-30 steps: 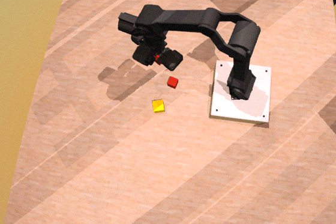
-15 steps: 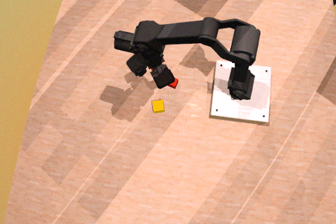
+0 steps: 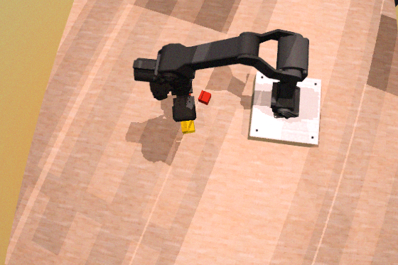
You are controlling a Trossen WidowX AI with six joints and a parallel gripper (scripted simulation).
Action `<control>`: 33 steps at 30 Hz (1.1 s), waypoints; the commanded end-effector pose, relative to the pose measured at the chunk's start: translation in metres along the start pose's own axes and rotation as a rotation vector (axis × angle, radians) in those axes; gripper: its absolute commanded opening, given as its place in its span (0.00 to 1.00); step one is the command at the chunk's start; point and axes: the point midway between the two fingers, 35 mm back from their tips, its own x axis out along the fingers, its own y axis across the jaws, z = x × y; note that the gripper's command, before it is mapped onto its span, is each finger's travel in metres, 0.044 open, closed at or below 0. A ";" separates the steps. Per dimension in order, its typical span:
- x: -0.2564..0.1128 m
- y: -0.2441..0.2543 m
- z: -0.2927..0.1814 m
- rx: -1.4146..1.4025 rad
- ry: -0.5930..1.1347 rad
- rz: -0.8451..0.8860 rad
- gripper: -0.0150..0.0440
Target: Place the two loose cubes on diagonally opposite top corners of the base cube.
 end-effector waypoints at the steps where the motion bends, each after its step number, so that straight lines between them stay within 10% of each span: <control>1: 0.001 0.012 0.001 0.099 -0.005 0.003 0.43; 33: 0.015 0.088 -0.009 0.802 0.000 0.014 0.43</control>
